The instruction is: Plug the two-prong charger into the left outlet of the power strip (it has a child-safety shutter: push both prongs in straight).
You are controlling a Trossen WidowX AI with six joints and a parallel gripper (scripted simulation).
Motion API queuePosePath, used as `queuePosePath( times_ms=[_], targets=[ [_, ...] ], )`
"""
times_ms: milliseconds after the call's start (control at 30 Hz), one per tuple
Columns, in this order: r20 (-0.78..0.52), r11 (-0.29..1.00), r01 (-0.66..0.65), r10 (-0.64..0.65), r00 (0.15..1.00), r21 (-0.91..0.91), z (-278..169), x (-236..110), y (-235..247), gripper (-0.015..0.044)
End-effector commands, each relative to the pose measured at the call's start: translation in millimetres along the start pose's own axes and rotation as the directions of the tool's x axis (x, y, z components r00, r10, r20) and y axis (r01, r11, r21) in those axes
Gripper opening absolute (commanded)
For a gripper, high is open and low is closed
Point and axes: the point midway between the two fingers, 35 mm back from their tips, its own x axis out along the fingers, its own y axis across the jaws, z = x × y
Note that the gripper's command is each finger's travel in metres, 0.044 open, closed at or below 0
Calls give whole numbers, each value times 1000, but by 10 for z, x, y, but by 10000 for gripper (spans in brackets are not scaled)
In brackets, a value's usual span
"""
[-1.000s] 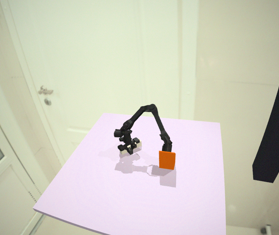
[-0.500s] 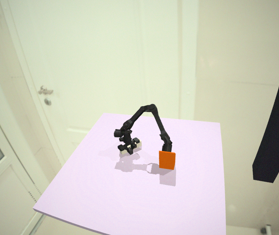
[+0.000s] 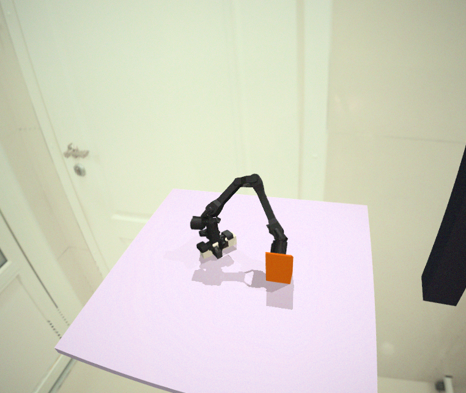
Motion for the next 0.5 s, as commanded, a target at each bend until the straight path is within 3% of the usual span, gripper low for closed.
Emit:
queuePosePath(
  times_ms=[0,467],
  targets=[
    [24,999,-2,1,1000,36,103,18,-7,0],
    [24,999,-2,1,1000,36,89,6,-6,0]
  ],
)
